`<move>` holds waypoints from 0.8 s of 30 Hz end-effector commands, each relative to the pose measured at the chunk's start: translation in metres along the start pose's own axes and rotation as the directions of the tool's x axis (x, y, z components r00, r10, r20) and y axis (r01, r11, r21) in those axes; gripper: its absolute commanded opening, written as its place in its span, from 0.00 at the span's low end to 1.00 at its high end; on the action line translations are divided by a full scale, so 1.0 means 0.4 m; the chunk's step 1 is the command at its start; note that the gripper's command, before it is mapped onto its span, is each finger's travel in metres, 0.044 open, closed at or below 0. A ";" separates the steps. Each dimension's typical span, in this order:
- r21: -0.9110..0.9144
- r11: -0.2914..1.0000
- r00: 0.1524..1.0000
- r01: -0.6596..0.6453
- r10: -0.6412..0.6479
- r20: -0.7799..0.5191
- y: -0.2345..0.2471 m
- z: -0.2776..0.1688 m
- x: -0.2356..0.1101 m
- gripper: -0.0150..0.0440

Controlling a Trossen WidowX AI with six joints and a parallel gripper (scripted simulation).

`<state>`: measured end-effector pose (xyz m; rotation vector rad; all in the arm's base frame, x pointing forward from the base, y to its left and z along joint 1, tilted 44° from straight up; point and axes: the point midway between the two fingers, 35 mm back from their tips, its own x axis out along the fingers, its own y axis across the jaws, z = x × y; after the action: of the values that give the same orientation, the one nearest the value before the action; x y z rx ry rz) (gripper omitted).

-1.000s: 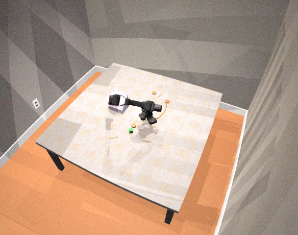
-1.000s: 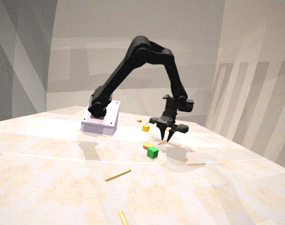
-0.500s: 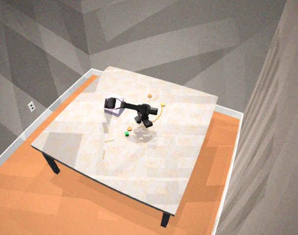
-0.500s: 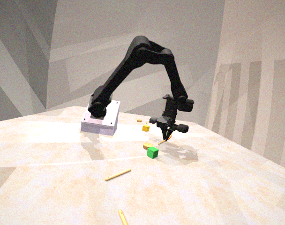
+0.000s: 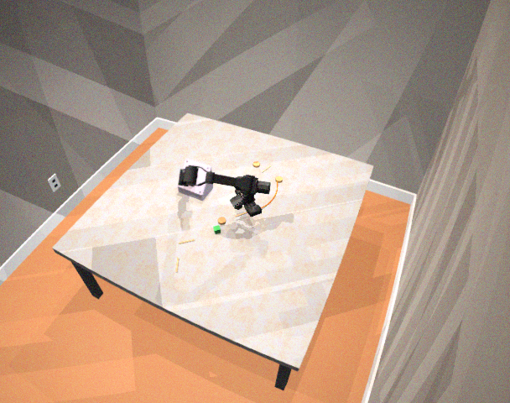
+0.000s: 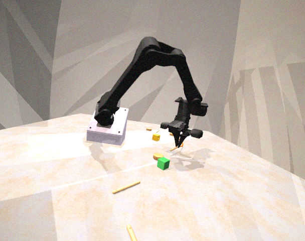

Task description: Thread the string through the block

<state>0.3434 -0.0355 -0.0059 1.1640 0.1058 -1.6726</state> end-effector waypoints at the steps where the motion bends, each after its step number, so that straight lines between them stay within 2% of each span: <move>1: 0.007 1.000 1.000 0.005 -0.004 -0.004 0.000 -0.001 -0.016 0.25; 24: 0.007 1.000 1.000 0.005 -0.005 -0.004 -0.001 0.000 -0.092 0.25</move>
<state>0.3425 -0.0138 0.0166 1.1642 0.1071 -1.6726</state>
